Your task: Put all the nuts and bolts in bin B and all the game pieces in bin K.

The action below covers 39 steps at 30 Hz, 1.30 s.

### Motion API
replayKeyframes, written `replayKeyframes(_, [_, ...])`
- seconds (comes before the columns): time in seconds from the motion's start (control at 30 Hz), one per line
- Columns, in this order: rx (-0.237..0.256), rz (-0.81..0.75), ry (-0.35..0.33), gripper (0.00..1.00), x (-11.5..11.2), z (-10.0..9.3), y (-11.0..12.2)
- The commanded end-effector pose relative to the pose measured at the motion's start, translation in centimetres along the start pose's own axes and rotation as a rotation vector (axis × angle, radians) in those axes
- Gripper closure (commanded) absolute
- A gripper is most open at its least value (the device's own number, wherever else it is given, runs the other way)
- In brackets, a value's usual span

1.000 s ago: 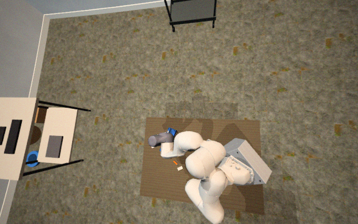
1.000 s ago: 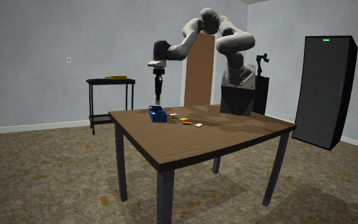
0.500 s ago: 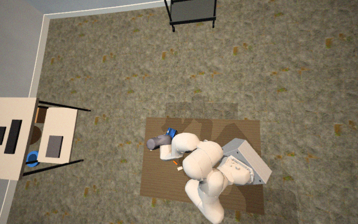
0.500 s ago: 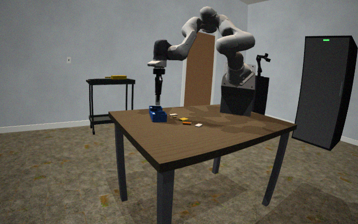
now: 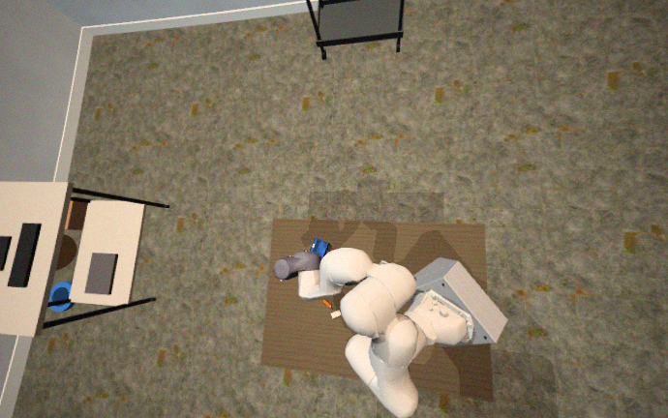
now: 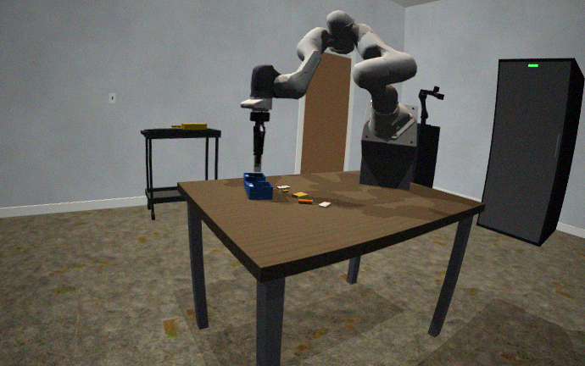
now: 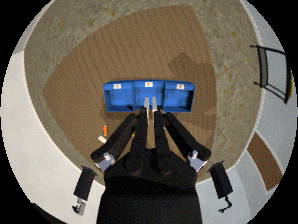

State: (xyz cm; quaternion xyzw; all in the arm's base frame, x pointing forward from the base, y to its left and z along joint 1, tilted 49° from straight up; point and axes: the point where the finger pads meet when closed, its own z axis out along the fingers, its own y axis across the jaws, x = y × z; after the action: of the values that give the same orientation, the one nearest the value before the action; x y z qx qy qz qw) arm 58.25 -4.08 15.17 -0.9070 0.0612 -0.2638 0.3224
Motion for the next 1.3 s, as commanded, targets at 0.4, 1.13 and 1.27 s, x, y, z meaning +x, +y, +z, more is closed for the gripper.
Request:
replayKeyframes(0.4, [0.001, 0.009, 0.0, 0.95, 0.0, 3.2, -0.2])
replayKeyframes(1.13, [0.001, 0.009, 0.0, 0.95, 0.0, 5.9, -0.2])
replayKeyframes(1.27, [0.001, 0.009, 0.0, 0.95, 0.0, 5.9, -0.2])
